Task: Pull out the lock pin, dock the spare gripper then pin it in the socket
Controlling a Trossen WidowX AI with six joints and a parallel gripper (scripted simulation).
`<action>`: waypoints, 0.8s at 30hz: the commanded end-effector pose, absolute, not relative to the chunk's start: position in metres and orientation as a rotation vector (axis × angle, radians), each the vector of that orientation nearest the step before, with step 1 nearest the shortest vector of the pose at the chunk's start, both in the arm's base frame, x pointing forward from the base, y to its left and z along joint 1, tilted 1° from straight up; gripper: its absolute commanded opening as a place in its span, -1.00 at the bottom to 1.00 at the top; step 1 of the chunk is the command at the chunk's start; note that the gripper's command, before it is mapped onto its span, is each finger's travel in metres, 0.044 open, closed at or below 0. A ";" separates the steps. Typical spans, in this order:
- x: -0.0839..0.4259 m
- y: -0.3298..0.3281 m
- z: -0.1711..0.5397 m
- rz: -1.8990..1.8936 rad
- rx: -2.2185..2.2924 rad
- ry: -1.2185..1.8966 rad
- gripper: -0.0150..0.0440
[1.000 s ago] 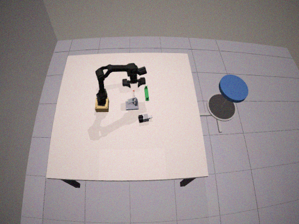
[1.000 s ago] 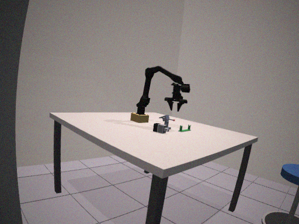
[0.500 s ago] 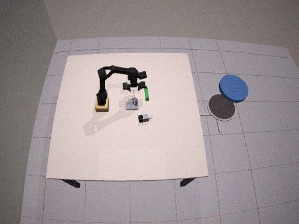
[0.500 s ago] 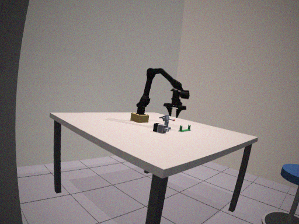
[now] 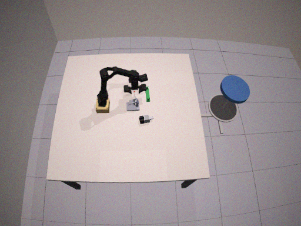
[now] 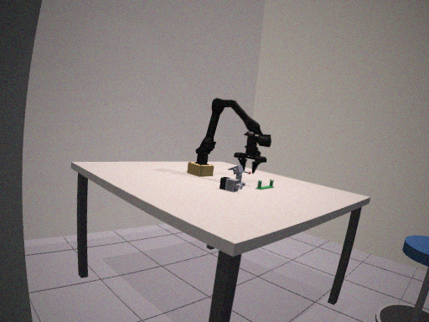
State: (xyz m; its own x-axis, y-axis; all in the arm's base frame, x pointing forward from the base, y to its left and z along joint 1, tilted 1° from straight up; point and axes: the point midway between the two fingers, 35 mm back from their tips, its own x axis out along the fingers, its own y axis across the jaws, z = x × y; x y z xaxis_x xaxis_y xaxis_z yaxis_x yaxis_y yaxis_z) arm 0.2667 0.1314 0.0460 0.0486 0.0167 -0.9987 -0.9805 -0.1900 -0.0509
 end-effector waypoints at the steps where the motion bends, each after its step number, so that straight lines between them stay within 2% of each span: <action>1: 0.265 0.131 0.038 1.327 -1.362 1.070 0.53; 17: 0.264 0.130 0.021 1.327 -1.362 1.070 0.53; 24: 0.264 0.130 0.021 1.327 -1.362 1.070 -0.10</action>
